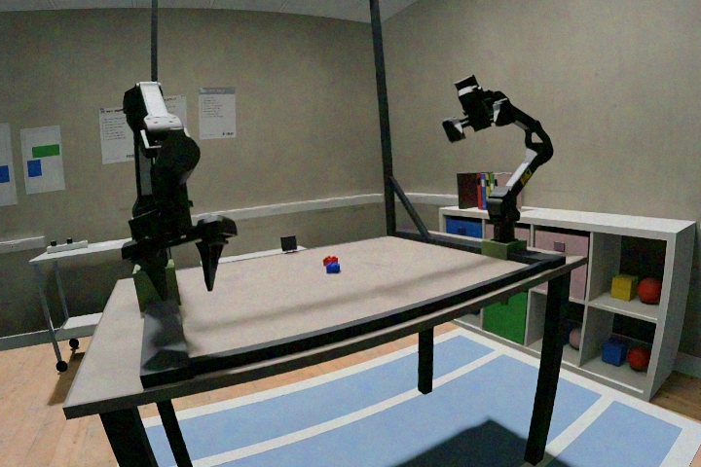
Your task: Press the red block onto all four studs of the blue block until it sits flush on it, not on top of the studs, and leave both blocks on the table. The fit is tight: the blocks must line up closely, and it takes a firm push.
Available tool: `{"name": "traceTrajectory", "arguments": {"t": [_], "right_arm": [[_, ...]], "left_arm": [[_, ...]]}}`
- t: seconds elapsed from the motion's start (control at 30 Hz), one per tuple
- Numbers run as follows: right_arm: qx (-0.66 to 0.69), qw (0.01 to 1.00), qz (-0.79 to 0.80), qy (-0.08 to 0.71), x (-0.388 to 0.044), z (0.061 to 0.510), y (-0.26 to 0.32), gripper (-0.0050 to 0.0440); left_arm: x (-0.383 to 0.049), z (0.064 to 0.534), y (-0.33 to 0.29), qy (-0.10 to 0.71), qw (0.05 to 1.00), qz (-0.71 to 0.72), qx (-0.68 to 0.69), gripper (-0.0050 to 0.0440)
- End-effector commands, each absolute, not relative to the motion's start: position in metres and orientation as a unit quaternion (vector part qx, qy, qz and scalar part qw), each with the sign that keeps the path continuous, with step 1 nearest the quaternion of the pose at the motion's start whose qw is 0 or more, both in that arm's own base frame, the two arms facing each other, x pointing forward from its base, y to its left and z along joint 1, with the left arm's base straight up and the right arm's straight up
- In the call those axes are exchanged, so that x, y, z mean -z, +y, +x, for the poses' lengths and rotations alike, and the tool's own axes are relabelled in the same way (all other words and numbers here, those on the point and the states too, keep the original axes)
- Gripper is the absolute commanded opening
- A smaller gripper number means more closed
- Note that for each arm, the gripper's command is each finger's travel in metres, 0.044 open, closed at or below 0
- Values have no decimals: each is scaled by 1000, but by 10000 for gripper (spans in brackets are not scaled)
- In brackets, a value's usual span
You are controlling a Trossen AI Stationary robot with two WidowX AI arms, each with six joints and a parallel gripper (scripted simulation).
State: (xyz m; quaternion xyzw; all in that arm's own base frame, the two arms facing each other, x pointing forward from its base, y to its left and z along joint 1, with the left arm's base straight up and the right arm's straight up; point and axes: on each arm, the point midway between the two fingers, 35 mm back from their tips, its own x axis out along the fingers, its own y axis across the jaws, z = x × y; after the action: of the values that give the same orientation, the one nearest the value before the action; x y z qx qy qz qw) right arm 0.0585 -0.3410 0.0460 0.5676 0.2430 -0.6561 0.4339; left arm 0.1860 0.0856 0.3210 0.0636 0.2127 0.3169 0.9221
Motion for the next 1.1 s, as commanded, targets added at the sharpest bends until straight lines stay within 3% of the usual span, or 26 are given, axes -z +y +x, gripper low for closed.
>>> {"name": "traceTrajectory", "arguments": {"t": [0.0,0.3,1.07], "right_arm": [[658,442,563,234,-54,59,-345,400],[658,442,563,234,-54,59,-345,400],[658,442,563,234,-54,59,-345,400]], "left_arm": [[-337,183,86,153,934,40,-321,400],[-381,160,88,-11,947,-30,-320,400],[-381,172,82,-6,973,-22,-230,400]]}}
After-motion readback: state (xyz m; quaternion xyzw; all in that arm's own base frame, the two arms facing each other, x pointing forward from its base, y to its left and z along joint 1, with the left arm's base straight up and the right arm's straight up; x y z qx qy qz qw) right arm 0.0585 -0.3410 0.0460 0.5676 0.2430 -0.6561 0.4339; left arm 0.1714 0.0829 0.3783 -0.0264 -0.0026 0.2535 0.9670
